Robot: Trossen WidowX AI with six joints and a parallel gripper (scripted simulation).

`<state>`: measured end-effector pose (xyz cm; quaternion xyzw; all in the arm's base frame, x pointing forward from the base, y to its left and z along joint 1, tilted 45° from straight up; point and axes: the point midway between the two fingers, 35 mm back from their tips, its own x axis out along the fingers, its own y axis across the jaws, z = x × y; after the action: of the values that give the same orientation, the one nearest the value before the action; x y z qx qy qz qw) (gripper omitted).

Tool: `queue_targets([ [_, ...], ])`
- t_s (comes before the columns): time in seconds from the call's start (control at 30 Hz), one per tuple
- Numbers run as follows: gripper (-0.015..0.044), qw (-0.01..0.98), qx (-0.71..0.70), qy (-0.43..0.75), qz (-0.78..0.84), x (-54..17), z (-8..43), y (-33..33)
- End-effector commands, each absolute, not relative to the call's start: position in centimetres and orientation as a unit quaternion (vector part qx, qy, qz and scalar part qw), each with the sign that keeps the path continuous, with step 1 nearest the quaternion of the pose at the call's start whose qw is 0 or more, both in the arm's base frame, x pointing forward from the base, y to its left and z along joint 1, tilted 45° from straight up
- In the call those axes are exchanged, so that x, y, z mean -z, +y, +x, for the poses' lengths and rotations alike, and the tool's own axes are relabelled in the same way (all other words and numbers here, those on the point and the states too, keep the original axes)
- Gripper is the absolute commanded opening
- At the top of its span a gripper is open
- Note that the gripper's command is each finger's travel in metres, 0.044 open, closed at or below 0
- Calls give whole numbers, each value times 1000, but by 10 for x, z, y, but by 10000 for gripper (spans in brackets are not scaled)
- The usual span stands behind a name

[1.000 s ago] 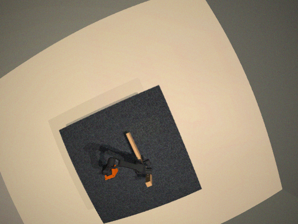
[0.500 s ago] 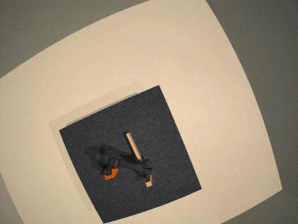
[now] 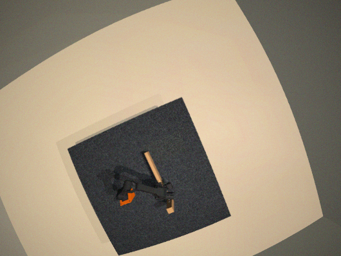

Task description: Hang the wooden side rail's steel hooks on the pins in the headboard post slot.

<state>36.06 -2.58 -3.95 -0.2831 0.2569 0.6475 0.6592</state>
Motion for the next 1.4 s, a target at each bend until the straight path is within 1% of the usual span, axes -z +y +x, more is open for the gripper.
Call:
queue_targets([
  [0.0,0,660,-645,258,-286,40,360,-31],
  [1.37,0,660,-645,258,-286,43,359,-33],
])
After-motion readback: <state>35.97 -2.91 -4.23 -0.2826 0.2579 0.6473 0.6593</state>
